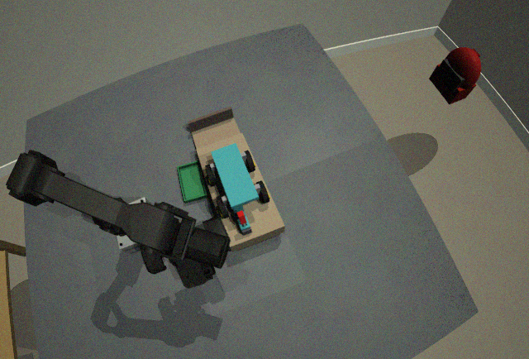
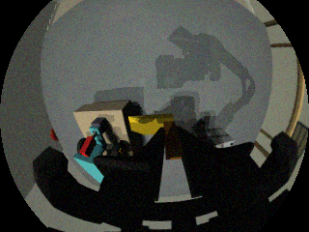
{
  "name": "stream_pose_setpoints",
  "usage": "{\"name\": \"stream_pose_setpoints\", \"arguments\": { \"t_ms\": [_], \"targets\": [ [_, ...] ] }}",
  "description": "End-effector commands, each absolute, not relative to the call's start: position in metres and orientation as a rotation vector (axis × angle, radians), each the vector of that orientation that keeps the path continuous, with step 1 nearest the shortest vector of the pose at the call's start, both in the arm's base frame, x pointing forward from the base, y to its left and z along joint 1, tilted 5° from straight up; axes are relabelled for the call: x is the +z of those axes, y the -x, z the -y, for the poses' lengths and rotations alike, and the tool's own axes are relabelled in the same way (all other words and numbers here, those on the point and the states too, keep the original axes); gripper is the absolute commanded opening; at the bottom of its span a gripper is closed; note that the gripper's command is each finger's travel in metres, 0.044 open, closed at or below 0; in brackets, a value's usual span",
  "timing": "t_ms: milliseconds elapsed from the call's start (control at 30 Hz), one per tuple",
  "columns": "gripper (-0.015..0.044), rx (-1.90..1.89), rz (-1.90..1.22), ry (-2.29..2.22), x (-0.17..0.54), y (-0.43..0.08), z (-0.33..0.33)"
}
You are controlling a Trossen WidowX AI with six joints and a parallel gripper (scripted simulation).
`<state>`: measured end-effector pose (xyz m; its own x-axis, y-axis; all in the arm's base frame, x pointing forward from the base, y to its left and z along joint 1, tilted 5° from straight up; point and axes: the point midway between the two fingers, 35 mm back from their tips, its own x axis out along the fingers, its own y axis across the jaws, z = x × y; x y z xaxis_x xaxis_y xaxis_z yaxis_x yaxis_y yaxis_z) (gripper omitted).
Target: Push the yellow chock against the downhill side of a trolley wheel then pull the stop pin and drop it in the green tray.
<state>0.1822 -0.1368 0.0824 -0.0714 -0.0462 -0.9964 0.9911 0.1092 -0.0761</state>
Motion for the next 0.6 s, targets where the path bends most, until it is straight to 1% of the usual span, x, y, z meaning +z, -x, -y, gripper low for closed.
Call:
{"name": "stream_pose_setpoints", "arguments": {
  "t_ms": [0,333,567],
  "targets": [
    [0.0000,-1.195,-1.269,-1.065,0.097,-0.186,0.136],
    [0.0000,-1.191,-1.272,-1.061,0.108,-0.189,0.136],
    [0.0000,-1.033,-1.363,-0.908,0.108,-0.189,0.136]
  ]
}}
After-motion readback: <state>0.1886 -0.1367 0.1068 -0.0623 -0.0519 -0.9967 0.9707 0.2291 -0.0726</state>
